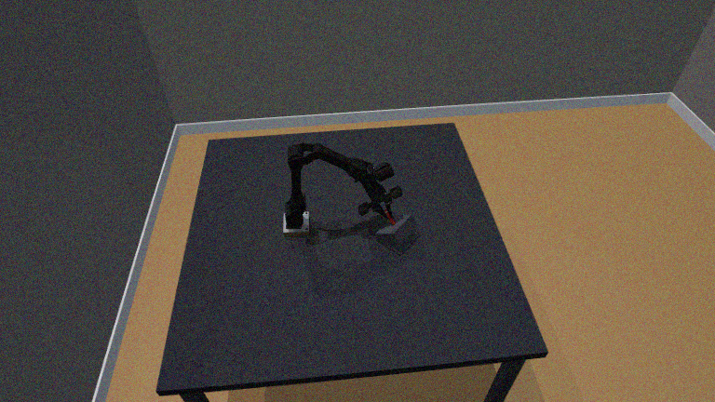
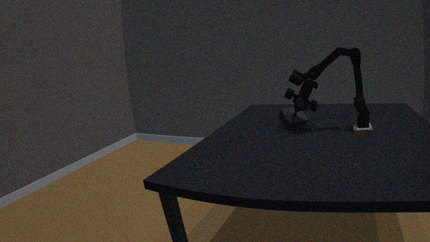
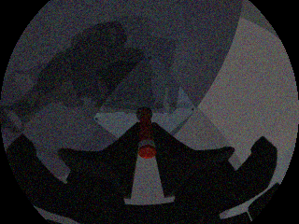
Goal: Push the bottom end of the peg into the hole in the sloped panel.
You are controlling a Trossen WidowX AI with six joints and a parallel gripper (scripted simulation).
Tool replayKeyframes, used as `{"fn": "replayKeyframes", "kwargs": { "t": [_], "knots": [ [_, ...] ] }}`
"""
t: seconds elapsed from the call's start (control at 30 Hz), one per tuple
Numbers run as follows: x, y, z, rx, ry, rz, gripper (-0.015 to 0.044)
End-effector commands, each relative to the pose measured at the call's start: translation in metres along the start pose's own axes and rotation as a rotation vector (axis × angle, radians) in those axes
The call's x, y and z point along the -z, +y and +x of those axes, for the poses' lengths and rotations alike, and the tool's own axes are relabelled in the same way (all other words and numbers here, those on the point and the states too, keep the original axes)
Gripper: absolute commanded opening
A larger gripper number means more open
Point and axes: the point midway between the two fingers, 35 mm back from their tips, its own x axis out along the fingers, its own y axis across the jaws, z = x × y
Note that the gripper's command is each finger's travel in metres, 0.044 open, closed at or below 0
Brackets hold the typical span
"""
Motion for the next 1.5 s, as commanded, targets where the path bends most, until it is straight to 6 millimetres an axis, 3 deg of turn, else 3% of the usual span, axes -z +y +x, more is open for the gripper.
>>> {"fn": "replayKeyframes", "kwargs": {
  "t": [0.0, 1.43, 1.47],
  "knots": [
    [0.001, 0.000, 0.004, -0.002, 0.002, -0.003, 0.0000],
    [0.001, 0.001, 0.013, 0.003, 0.001, 0.002, 0.0000],
    [0.001, 0.001, 0.013, 0.003, 0.001, 0.002, 0.0026]
  ]
}}
